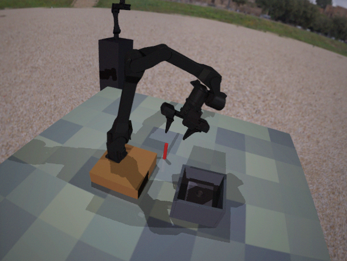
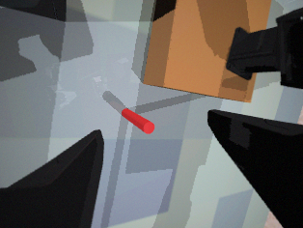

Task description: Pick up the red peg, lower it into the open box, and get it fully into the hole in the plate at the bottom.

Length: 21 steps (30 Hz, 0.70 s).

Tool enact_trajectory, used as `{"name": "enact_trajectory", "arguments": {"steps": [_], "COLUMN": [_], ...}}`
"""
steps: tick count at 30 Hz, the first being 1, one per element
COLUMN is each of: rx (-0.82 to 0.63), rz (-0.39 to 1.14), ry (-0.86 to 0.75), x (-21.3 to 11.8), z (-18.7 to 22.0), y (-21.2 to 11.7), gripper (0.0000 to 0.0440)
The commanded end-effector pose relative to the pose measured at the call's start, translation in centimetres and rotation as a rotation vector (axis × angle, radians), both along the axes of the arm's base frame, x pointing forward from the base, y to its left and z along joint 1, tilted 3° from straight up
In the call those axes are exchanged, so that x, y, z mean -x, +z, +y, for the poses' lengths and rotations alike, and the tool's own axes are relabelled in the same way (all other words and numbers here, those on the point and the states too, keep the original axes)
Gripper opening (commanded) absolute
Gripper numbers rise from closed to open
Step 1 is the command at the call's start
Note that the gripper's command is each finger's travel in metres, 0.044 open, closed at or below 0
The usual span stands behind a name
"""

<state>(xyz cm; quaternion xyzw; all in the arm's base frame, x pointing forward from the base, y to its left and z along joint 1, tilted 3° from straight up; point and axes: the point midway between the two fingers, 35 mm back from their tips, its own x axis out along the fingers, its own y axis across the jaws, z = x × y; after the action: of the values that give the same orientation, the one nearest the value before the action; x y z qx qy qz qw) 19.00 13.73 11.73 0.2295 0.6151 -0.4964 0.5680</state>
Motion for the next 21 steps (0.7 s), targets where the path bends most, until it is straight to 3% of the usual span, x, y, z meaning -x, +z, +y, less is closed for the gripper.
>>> {"name": "enact_trajectory", "arguments": {"steps": [1,10,21], "rx": [-0.029,-0.086,-0.13], "rz": [-0.008,-0.051,-0.082], "ry": [0.012,0.025,0.002], "x": [0.4,1.1,2.1], "z": [-0.4,-1.1,-1.2], "y": [0.1,-0.6,-4.9], "gripper": [0.0365,0.0395,0.0402]}}
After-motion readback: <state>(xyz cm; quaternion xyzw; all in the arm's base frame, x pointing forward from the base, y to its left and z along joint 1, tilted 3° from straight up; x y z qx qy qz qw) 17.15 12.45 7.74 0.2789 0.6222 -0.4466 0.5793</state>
